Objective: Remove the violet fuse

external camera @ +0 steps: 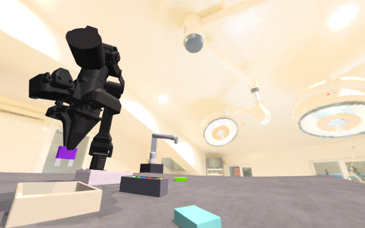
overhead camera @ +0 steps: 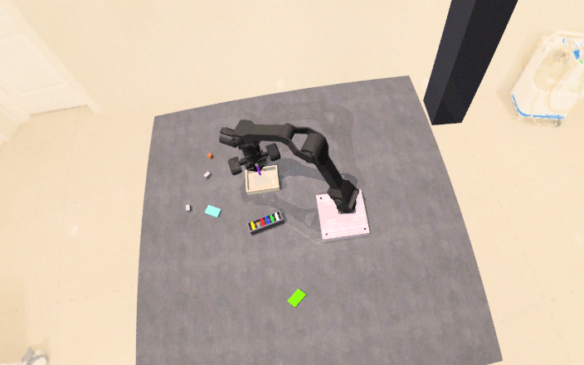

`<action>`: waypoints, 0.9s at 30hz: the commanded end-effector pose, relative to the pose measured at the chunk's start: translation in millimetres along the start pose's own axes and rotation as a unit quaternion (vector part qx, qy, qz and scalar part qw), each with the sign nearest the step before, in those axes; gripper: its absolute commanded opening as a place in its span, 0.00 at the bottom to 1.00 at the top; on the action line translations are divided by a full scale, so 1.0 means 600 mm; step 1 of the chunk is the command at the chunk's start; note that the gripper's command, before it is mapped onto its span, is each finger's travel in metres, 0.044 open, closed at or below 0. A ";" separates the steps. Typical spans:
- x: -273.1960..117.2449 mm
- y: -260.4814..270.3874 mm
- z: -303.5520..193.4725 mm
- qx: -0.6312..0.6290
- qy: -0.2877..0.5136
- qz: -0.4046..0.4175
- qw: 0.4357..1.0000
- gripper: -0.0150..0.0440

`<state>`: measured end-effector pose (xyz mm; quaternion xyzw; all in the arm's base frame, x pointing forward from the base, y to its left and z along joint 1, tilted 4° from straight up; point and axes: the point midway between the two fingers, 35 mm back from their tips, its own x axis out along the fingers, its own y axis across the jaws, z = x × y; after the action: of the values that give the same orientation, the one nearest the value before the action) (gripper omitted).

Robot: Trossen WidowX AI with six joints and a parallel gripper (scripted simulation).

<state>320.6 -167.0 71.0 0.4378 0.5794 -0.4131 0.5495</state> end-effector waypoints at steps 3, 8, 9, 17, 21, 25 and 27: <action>0.013 0.000 0.001 -0.005 -0.001 -0.002 1.000 0.25; 0.027 0.001 0.001 -0.005 -0.001 -0.002 1.000 0.25; 0.030 0.001 0.001 -0.005 -0.001 -0.002 1.000 0.25; 0.051 0.000 0.001 -0.005 -0.001 -0.002 1.000 0.25; 0.062 0.000 0.000 -0.005 -0.001 -0.002 1.000 0.25; 0.065 0.000 0.000 -0.005 -0.001 -0.002 1.000 0.25; 0.061 0.001 0.001 -0.004 -0.001 0.001 1.000 0.34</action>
<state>320.8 -165.1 34.1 0.4355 0.5809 -0.4109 0.5514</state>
